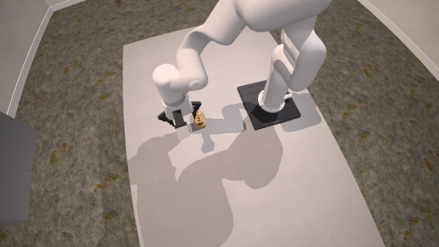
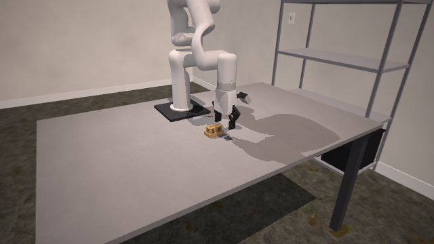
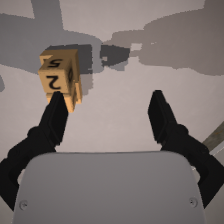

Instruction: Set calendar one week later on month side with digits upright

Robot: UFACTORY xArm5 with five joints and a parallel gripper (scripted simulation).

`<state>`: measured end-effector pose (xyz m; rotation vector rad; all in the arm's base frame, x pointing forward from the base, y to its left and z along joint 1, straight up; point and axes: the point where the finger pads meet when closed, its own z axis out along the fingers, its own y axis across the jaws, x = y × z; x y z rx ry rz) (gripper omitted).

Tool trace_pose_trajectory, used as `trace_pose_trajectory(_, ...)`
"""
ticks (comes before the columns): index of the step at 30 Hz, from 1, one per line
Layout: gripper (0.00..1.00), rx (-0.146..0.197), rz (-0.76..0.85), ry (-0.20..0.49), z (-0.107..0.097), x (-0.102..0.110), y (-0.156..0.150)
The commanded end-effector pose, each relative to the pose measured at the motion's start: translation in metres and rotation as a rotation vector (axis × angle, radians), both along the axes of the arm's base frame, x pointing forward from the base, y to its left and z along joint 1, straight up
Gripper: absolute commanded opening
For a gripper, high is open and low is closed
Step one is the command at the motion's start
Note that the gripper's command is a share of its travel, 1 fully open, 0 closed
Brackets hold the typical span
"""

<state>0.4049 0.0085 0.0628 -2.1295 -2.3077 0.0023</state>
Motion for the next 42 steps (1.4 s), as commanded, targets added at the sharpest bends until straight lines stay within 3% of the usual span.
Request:
trace_pose_trajectory(1, 1.0, 0.0, -0.159, -0.003, 0.002, 0.004, -0.007)
trace_pose_trajectory(4, 1.0, 0.0, -0.183, -0.003, 0.004, 0.011, -0.023)
trace_pose_trajectory(11, 1.0, 0.0, -0.246, -0.003, 0.004, 0.012, -0.026)
trace_pose_trajectory(15, 1.0, 0.0, -0.392, -0.003, 0.006, 0.016, -0.035)
trace_pose_trajectory(20, 1.0, 0.0, -0.404, -0.003, 0.007, 0.022, -0.048)
trace_pose_trajectory(26, 1.0, 0.0, -0.602, -0.003, 0.009, 0.026, -0.06)
trace_pose_trajectory(42, 1.0, 0.0, -0.602, -0.003, 0.01, 0.032, -0.072)
